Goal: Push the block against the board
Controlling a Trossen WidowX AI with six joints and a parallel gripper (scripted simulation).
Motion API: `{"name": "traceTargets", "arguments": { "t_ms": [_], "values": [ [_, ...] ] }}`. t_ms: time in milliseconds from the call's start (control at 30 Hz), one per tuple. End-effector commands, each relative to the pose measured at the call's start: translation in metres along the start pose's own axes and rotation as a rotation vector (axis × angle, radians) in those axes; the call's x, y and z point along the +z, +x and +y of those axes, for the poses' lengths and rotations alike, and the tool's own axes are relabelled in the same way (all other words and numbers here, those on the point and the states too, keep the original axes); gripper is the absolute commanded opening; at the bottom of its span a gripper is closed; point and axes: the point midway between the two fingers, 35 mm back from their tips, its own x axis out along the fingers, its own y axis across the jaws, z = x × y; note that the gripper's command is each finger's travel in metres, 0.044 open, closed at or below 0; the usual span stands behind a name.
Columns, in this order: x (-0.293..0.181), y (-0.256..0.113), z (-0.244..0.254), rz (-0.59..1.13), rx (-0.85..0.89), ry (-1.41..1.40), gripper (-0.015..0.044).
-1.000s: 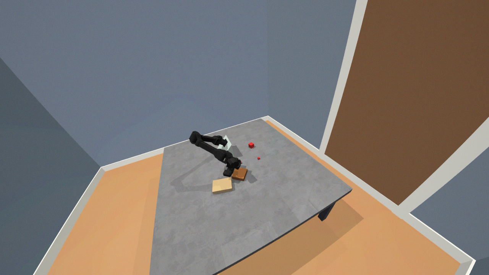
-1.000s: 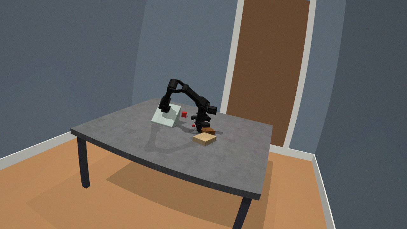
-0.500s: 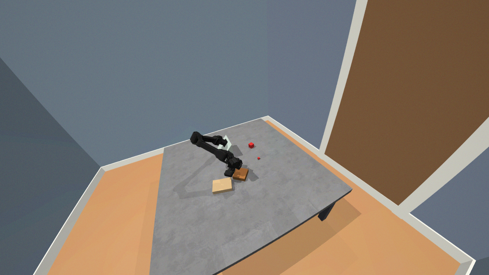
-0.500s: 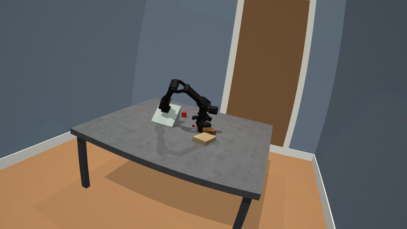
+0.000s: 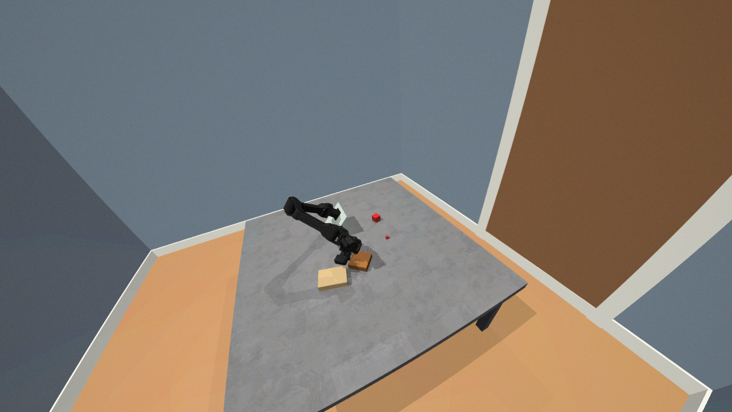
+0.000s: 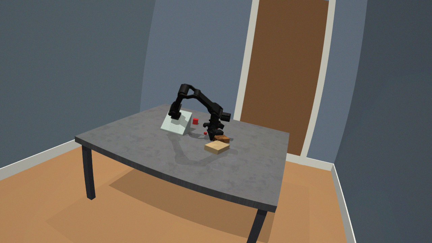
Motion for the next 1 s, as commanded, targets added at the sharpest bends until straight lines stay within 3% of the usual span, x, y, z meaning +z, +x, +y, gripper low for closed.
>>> {"name": "traceTargets", "arguments": {
  "t_ms": [0, 667, 867, 967],
  "values": [
    [-0.007, 0.000, 0.000, -0.001, 0.003, 0.000, 0.0000],
    [-0.038, 0.001, 0.001, 0.001, 0.002, -0.001, 0.0000],
    [-0.033, -0.052, 0.000, -0.001, 0.003, 0.000, 0.0000],
    [-0.033, -0.055, 0.000, 0.000, 0.003, 0.000, 0.0000]
  ]
}}
